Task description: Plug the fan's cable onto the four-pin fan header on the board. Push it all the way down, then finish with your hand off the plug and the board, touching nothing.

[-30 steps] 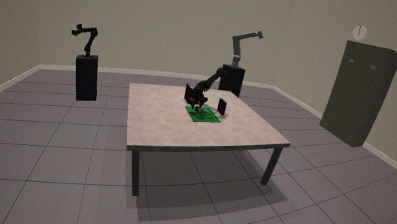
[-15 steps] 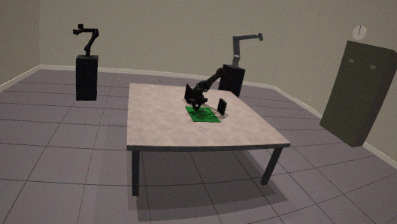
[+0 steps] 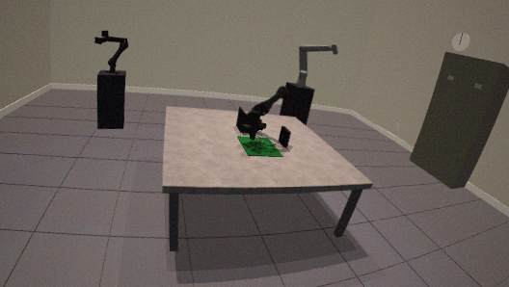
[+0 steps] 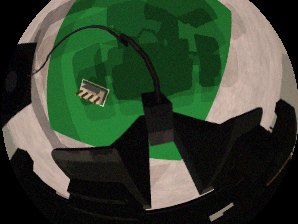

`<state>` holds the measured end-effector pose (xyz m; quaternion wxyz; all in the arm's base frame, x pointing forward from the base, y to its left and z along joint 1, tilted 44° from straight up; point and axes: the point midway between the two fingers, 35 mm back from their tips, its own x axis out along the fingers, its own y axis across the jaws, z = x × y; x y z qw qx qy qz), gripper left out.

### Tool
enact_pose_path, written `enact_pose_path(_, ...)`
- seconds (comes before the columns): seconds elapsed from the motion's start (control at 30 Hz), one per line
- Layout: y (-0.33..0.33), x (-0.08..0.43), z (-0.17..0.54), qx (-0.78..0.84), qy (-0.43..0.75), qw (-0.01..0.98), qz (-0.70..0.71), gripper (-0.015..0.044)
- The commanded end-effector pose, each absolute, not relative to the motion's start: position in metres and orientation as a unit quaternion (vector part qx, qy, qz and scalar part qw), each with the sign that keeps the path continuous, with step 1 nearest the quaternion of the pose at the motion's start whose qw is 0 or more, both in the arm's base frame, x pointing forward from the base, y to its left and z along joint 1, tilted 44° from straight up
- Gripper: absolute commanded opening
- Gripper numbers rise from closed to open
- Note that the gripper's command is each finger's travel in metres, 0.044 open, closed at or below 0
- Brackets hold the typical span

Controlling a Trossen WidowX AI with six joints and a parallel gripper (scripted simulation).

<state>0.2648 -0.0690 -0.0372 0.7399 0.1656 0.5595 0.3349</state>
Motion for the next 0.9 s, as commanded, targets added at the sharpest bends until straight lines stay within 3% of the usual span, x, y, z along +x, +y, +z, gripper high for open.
enact_pose_path(0.0,-0.092,0.262,-0.014,0.16,0.555,0.747,0.33,0.0)
enact_pose_path(0.2,-0.092,0.263,-0.014,0.152,0.551,0.749,0.336,0.0)
enact_pose_path(0.87,-0.053,0.267,0.021,-0.103,0.409,0.757,0.499,0.0)
